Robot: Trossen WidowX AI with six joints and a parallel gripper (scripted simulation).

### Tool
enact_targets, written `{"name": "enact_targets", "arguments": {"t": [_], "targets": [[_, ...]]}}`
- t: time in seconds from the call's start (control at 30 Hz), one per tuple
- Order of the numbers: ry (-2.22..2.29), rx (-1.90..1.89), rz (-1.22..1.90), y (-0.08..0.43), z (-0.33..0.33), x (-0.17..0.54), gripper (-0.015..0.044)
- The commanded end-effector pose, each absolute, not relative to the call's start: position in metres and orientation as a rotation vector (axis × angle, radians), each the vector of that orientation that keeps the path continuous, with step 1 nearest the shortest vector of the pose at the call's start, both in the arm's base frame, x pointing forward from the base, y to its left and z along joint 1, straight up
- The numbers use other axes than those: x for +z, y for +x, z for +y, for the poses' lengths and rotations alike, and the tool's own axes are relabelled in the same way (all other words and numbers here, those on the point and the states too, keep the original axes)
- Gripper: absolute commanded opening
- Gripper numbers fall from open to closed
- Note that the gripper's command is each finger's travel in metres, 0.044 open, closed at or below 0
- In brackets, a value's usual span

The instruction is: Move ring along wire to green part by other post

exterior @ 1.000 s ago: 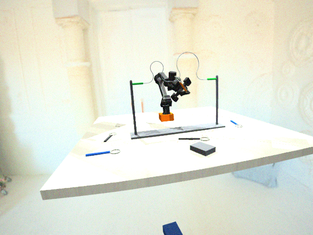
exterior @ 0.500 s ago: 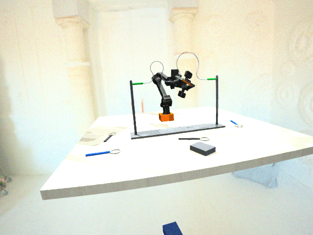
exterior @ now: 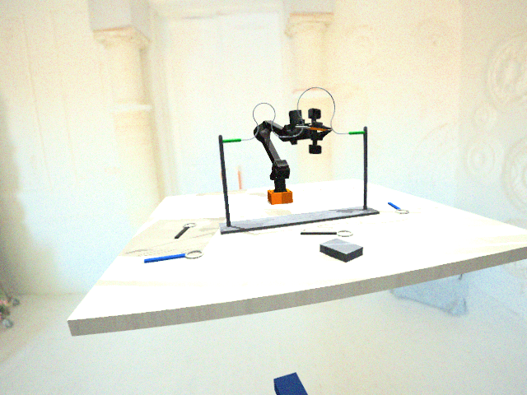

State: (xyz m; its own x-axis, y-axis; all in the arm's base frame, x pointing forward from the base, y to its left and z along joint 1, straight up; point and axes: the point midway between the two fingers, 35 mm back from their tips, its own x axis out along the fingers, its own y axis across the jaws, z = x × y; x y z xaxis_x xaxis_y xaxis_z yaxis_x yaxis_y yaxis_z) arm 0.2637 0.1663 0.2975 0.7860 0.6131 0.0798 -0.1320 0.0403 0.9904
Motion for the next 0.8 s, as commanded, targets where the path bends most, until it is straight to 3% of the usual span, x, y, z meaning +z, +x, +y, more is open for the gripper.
{"name": "enact_targets", "arguments": {"t": [0.0, 0.77], "targets": [[1.516, 0.619, 0.402, 0.263, 0.167, 0.314, -0.015], [1.904, 0.69, 0.344, 0.264, 0.156, 0.377, -0.015]]}}
